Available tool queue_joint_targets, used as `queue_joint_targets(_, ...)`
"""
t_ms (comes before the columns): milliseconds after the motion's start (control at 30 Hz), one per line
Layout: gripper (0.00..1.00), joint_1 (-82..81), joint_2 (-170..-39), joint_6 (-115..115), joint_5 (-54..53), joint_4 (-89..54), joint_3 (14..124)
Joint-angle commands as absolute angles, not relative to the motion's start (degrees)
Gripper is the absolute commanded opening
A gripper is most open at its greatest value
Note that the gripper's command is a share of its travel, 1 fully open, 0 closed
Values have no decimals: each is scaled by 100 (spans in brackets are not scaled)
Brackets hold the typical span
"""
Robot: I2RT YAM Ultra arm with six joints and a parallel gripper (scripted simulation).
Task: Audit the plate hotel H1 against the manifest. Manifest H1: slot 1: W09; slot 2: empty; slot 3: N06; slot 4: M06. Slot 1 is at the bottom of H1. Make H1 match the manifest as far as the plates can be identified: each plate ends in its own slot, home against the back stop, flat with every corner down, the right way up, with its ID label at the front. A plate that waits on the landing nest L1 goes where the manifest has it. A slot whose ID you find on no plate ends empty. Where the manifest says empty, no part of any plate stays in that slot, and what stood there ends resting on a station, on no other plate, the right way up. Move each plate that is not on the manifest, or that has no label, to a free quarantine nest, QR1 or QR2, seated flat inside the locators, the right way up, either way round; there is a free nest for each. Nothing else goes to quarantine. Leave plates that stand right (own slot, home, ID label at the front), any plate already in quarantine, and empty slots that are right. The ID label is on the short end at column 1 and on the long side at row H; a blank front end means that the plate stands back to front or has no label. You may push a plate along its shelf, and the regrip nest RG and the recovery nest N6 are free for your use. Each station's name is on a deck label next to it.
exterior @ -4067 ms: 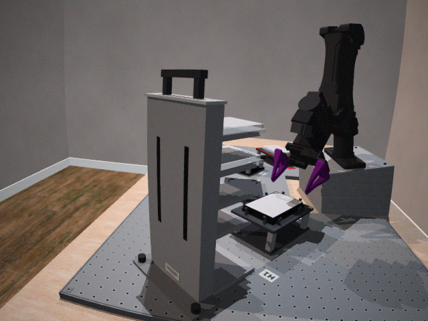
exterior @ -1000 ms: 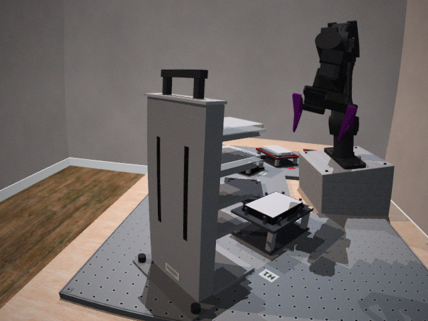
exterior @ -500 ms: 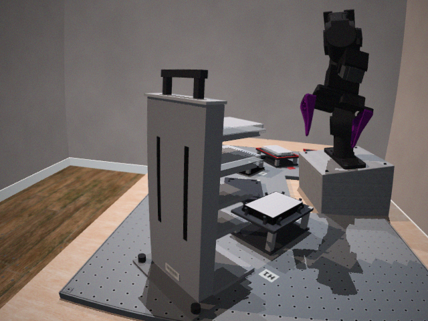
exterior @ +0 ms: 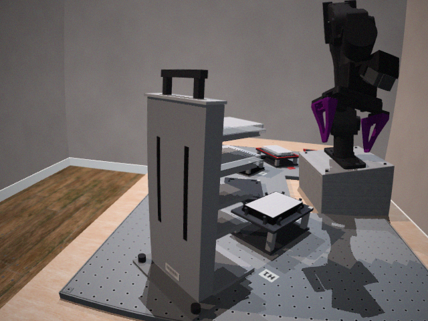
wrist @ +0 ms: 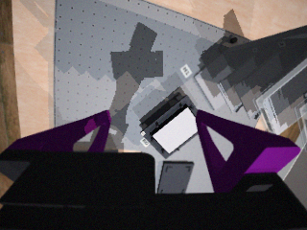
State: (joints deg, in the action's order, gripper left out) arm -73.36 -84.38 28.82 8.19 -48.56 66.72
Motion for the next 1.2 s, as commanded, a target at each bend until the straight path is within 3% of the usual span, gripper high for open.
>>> queue_joint_targets(0,100,-7445,-8666,3249,790,-5185,7086)
queue_joint_targets(700,100,-7756,-10328,4969,783,-6972,9208)
queue_joint_targets(1167,100,-7802,-10902,5834,878,-7777,9999)
